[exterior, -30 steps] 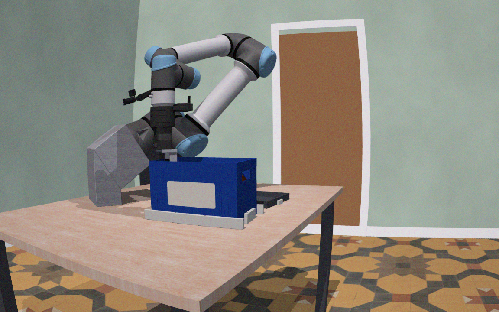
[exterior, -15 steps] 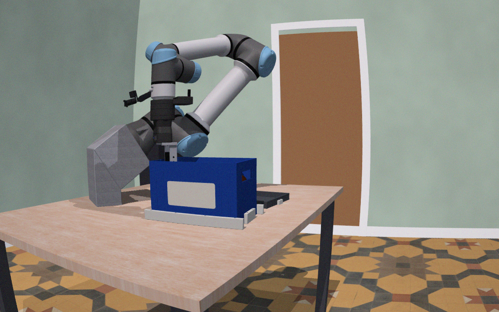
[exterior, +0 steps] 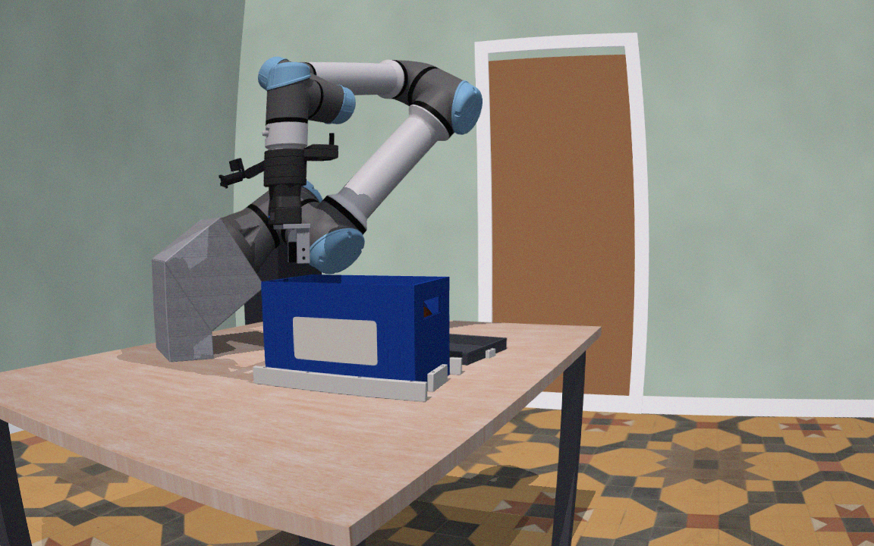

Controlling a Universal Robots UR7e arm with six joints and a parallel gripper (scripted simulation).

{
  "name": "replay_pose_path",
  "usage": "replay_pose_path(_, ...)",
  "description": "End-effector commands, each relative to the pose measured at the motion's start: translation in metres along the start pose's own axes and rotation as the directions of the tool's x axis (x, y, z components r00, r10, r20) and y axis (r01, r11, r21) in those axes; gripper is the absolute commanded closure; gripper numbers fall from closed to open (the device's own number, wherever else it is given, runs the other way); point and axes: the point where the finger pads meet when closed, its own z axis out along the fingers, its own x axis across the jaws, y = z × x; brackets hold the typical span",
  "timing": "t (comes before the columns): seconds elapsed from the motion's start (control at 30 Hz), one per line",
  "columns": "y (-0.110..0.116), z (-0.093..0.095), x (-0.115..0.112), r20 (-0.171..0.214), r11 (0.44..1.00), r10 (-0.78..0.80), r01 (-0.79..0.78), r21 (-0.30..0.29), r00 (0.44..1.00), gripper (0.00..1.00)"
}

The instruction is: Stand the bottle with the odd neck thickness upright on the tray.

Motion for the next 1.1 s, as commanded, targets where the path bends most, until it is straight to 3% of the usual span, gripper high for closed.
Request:
replay_pose_path(0.0, 0.0001, -0.0115, 0.0, -0.001, 1.0, 0.0, 0.0, 0.0, 1.0, 0.0)
replay_pose_path(0.43, 0.0001, -0.0204, 0.0, -0.001, 1.0, 0.0, 0.0, 0.0, 1.0, 0.0)
replay_pose_path(0.47, 0.0001, -0.0204, 0.0, -0.001, 1.0, 0.0, 0.0, 0.0, 1.0, 1.0)
replay_pose_path(1.07, 0.0001, -0.0204, 0.0, -0.001, 1.0, 0.0, 0.0, 0.0, 1.0, 1.0)
